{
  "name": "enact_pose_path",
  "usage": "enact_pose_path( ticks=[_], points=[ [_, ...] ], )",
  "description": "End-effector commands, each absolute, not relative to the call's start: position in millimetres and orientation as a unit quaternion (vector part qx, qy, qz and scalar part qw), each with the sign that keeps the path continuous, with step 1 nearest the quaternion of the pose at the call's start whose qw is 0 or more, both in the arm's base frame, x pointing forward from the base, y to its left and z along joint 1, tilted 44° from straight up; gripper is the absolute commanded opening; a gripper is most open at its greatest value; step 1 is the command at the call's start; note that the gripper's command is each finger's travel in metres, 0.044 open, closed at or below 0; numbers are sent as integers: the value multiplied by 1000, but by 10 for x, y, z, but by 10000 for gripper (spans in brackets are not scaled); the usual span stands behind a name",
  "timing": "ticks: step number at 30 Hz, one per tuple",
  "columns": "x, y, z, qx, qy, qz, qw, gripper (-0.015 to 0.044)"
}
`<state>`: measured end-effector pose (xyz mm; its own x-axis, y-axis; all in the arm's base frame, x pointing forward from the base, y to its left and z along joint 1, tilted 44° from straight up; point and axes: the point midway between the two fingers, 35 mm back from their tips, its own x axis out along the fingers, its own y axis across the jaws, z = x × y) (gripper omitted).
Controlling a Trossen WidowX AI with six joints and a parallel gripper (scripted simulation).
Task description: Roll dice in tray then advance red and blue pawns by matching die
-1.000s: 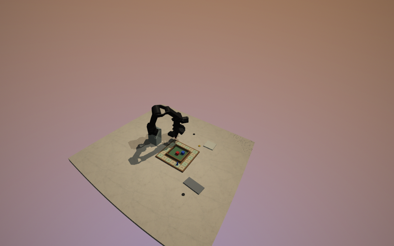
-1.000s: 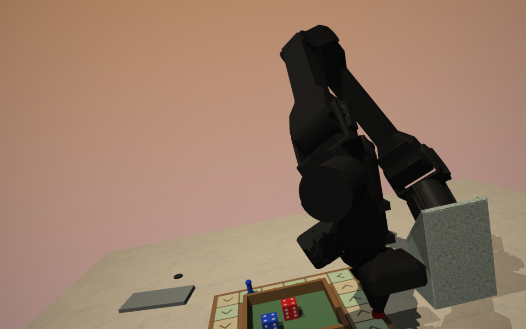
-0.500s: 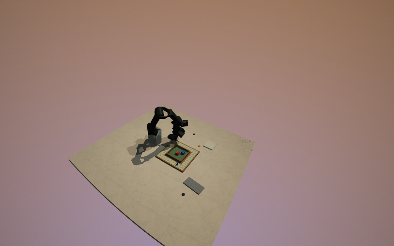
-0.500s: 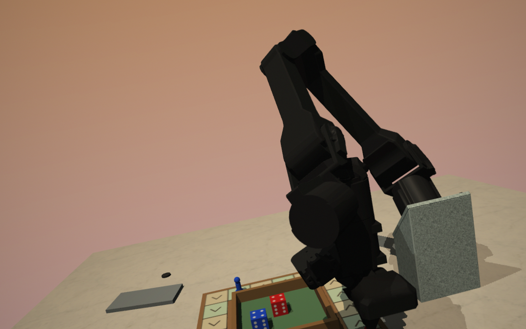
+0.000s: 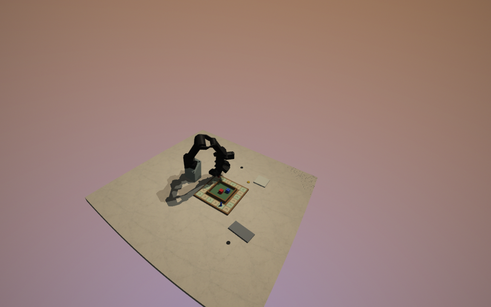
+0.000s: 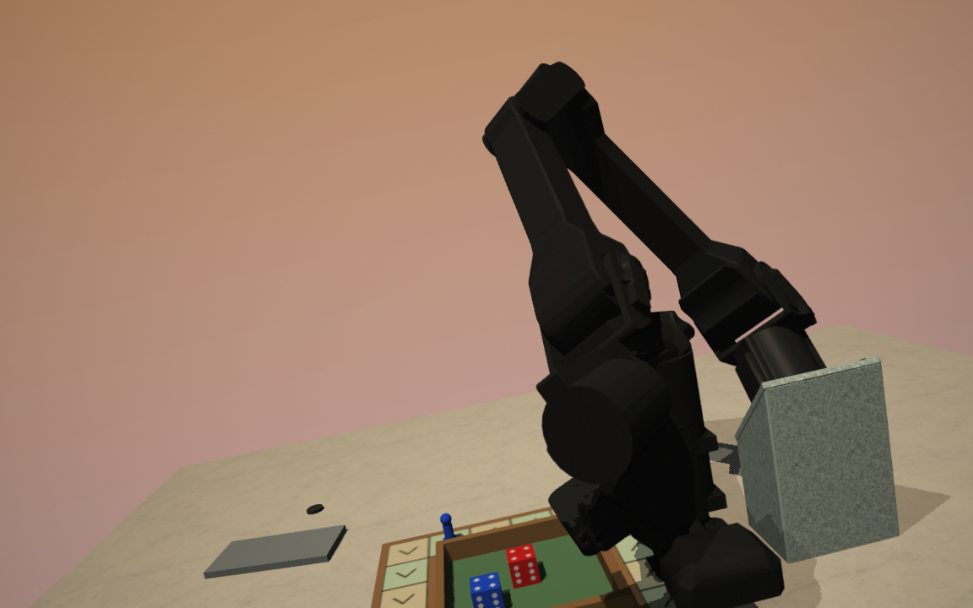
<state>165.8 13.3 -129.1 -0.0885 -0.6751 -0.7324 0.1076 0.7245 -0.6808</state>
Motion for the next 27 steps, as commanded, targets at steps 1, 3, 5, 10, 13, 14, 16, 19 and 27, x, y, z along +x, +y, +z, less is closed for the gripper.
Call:
enact_pose_path(
  ticks=[1, 3, 5, 10, 13, 14, 16, 19, 27],
  points=[
    [1661, 137, -1288, -210, 672, -306, 641, 184],
    [1661, 137, -1288, -210, 672, -306, 641, 236],
    [1661, 137, -1288, -210, 672, -306, 641, 289],
    [1665, 155, -1271, -211, 672, -306, 641, 420],
    [1684, 381, -1020, -214, 673, -304, 640, 440],
    [1682, 432, -957, -215, 673, -304, 639, 440],
    [1680, 449, -936, -215, 673, -304, 639, 440],
    [1688, 446, -933, -214, 673, -305, 639, 414],
    [2216, 208, -687, -151, 655, -339, 658, 204]
  ],
)
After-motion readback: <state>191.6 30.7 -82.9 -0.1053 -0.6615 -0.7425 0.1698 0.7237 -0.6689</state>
